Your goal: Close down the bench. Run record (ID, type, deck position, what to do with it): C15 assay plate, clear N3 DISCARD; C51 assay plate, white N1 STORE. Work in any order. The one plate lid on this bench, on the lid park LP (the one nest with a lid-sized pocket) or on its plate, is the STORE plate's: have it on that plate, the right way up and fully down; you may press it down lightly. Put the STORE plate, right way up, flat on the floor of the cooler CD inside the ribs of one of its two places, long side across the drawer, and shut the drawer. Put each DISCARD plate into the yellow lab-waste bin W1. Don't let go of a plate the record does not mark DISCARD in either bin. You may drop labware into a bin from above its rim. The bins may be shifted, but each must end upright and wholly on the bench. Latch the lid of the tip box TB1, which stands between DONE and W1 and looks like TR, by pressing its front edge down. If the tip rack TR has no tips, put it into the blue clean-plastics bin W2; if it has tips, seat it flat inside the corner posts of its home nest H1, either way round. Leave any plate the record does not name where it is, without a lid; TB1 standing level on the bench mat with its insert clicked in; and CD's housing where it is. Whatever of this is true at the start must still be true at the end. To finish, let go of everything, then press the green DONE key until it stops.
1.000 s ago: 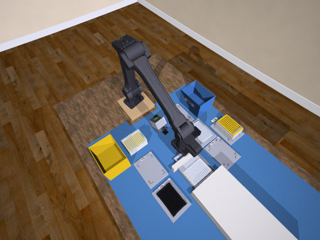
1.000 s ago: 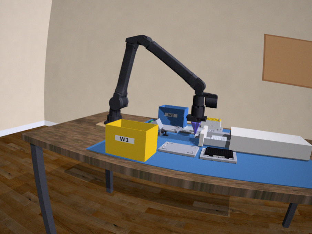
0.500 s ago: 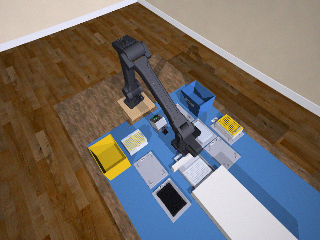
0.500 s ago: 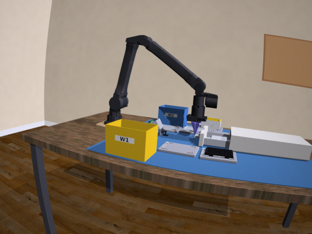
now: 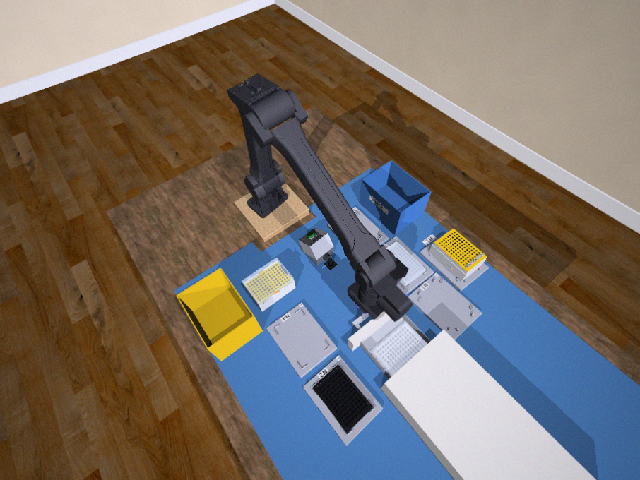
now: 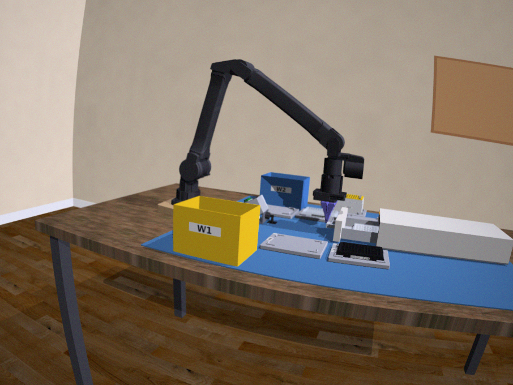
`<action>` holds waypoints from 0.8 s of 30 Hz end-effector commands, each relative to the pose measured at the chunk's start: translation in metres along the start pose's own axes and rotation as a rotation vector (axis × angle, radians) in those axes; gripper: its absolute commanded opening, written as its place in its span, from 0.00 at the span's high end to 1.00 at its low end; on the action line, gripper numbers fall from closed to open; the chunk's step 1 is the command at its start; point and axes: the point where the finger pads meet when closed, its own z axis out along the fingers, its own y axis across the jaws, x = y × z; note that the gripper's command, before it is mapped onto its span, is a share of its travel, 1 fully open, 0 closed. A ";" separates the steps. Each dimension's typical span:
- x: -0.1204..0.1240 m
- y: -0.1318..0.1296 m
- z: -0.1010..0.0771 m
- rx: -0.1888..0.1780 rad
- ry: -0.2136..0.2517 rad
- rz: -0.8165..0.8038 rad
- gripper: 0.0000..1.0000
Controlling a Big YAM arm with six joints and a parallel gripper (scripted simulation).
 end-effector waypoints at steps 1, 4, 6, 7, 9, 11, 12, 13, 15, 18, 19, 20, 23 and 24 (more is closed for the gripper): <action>0.006 -0.029 -0.012 0.046 -0.003 0.007 1.00; 0.006 -0.034 -0.012 0.049 -0.003 0.007 1.00; 0.006 -0.036 -0.012 0.047 -0.003 0.007 1.00; 0.006 -0.037 -0.012 0.046 -0.003 0.007 1.00; 0.007 -0.040 -0.012 0.048 -0.003 0.007 1.00; 0.006 -0.042 -0.012 0.053 -0.003 0.007 1.00; 0.006 -0.042 -0.012 0.054 -0.003 0.007 1.00; 0.006 -0.042 -0.012 0.054 -0.003 0.007 1.00; 0.006 -0.042 -0.012 0.054 -0.003 0.007 1.00; 0.006 -0.039 -0.009 0.046 -0.003 0.007 1.00; 0.006 -0.039 -0.009 0.046 -0.003 0.007 1.00; 0.006 -0.039 -0.009 0.046 -0.003 0.007 1.00; 0.006 -0.039 -0.009 0.046 -0.003 0.007 1.00; 0.006 -0.039 -0.009 0.046 -0.003 0.007 1.00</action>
